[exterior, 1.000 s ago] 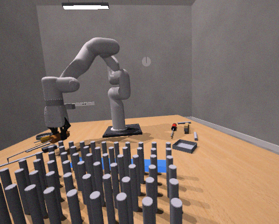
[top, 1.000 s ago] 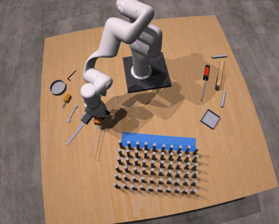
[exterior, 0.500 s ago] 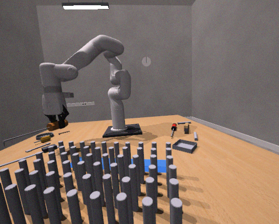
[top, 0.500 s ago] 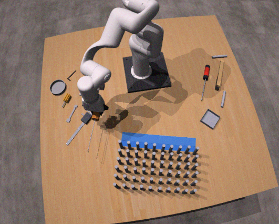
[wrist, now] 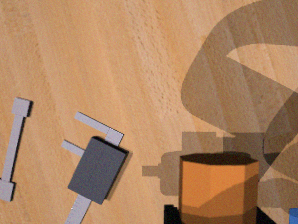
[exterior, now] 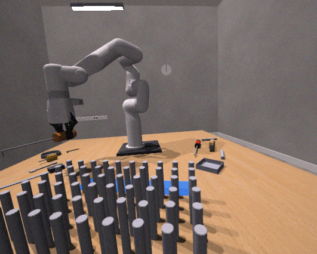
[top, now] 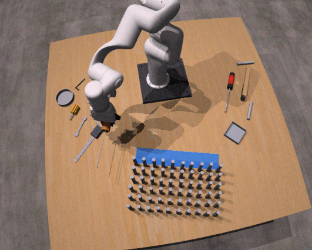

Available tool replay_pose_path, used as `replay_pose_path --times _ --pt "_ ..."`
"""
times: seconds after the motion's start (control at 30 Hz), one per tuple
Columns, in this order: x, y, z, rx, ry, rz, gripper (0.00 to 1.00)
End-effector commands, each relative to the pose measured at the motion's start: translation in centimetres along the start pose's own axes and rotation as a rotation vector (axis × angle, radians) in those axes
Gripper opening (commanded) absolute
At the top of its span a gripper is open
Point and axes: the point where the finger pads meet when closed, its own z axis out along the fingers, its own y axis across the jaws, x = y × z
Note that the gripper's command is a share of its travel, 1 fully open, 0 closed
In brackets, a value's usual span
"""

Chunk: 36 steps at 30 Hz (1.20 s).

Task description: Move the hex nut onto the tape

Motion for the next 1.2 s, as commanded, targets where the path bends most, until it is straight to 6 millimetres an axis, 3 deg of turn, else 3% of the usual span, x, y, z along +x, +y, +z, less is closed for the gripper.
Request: replay_pose_path --times 0.0,0.27,0.37,0.43,0.53,0.6,0.63,0.67,1.1,1.17 --pt "-0.1 -0.1 -0.3 0.002 -0.004 0.0 0.0" --pt "-0.1 0.0 -0.3 0.002 -0.004 0.0 0.0" --pt "0.2 1.2 -0.3 0.002 -0.004 -0.002 0.0" --pt "1.0 3.7 -0.3 0.002 -0.004 -0.005 0.0" --pt "2.7 9.0 -0.3 0.002 -0.003 -0.012 0.0" --pt "2.7 9.0 -0.3 0.002 -0.003 -0.012 0.0" --pt "3.7 12.2 -0.3 0.002 -0.003 -0.015 0.0" --pt "4.1 13.6 -0.2 0.002 -0.003 -0.018 0.0" --pt "9.2 28.8 0.3 0.002 -0.001 -0.05 0.0" --pt "9.2 28.8 0.3 0.002 -0.001 -0.05 0.0"
